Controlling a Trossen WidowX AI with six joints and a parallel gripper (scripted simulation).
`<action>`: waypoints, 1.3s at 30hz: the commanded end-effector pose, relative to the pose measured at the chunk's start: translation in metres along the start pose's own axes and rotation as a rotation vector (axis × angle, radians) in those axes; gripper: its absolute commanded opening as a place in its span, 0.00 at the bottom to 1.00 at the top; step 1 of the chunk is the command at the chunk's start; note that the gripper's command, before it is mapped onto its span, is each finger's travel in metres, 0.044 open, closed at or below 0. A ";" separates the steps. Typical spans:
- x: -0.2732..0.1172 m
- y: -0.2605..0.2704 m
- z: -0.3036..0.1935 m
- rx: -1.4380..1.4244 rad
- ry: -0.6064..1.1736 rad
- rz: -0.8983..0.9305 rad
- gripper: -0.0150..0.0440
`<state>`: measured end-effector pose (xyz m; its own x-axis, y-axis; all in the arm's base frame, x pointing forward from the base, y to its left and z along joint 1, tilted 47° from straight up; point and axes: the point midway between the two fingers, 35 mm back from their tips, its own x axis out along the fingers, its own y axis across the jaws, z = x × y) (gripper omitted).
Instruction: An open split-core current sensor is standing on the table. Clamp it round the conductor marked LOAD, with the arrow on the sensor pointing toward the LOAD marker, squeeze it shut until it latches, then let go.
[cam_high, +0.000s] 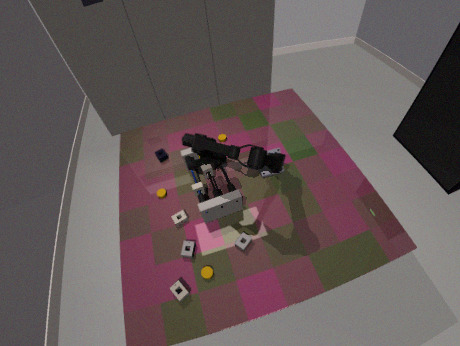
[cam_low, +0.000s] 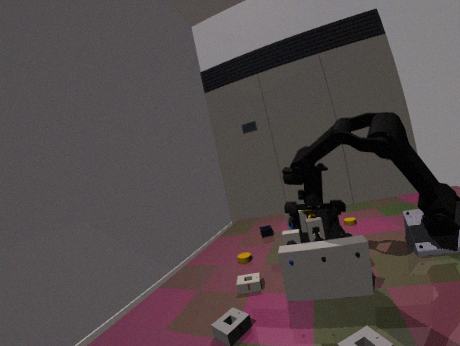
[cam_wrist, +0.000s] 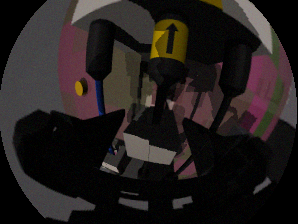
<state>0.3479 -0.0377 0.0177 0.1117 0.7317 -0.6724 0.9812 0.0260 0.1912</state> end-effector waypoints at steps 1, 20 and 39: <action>0.000 0.000 0.000 0.001 0.000 -0.001 1.00; -0.102 -0.014 0.000 -0.002 -0.007 0.122 1.00; -0.102 -0.014 0.000 -0.002 -0.007 0.122 1.00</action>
<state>0.3223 -0.1124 0.0821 0.2275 0.7253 -0.6497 0.9619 -0.0634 0.2661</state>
